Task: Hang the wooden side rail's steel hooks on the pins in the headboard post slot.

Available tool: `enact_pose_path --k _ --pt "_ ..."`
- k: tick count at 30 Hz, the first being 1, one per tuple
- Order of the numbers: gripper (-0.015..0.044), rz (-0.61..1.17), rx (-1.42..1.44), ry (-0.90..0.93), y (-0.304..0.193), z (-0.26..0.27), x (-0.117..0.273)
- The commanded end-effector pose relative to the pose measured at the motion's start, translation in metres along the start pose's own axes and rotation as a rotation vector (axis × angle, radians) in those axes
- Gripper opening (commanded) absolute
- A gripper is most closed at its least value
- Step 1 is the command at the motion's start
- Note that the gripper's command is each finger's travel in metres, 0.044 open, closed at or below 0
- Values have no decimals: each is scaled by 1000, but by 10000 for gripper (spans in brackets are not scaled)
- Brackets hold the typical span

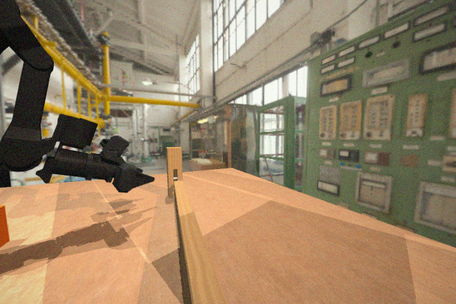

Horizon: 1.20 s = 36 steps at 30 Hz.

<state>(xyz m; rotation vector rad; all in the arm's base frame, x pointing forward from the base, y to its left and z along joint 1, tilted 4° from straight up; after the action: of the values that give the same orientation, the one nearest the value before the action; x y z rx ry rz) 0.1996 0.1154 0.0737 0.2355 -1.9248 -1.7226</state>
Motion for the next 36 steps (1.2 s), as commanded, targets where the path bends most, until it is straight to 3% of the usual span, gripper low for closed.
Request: enact_pose_path --k 1,17,27,36 --pt "440 -1 11 3 -2 -1 2" --pt "440 14 27 11 -1 -3 -2" --pt "440 210 219 168 24 -35 -50" --pt "440 314 300 361 73 -72 -53"
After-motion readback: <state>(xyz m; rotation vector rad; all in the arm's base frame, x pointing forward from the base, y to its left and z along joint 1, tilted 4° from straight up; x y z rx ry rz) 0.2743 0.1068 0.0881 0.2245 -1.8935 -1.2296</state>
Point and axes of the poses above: the point midway between the two fingers, 35 mm back from their tips, its own x axis back along the fingers, its own z axis across the jaws, y = z × x, the point moved 9 cm from there along x, back along the fingers, and after that the axes turned 6 degrees about x, right-handed, at the moved point
